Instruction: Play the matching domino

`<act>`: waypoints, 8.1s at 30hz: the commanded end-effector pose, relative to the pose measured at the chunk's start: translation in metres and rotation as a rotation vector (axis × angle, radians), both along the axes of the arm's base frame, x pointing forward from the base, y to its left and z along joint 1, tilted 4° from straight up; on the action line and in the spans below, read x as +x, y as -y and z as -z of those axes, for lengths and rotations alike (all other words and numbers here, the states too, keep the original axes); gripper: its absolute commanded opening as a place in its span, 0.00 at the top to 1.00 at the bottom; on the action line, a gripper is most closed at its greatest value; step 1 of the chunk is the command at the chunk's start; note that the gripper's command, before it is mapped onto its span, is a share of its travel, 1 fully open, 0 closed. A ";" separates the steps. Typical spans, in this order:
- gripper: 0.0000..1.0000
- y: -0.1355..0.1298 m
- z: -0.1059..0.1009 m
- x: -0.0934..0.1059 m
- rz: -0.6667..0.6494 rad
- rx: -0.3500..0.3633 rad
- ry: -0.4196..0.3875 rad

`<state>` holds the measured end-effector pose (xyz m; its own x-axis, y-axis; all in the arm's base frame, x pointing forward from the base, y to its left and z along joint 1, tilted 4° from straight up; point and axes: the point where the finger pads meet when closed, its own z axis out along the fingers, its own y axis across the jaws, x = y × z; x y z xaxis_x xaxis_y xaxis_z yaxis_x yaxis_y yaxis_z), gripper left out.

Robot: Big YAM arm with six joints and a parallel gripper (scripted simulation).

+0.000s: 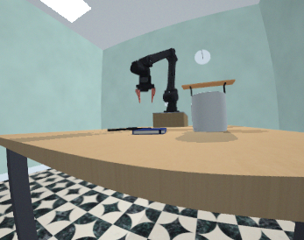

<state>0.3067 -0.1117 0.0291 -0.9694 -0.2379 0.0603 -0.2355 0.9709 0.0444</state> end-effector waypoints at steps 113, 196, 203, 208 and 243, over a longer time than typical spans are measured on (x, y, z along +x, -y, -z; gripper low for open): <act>0.29 0.115 0.098 -0.042 -0.945 0.047 0.047; 0.29 0.106 0.130 -0.053 -0.946 0.069 0.038; 0.29 0.106 0.133 -0.055 -0.939 0.073 0.035; 0.29 0.104 0.130 -0.052 -0.954 0.068 0.040; 0.51 0.103 0.150 -0.054 -0.952 0.073 0.037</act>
<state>0.2511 -0.2126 -0.1213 -0.3655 -0.9307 -0.0150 -0.9283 0.3632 0.0795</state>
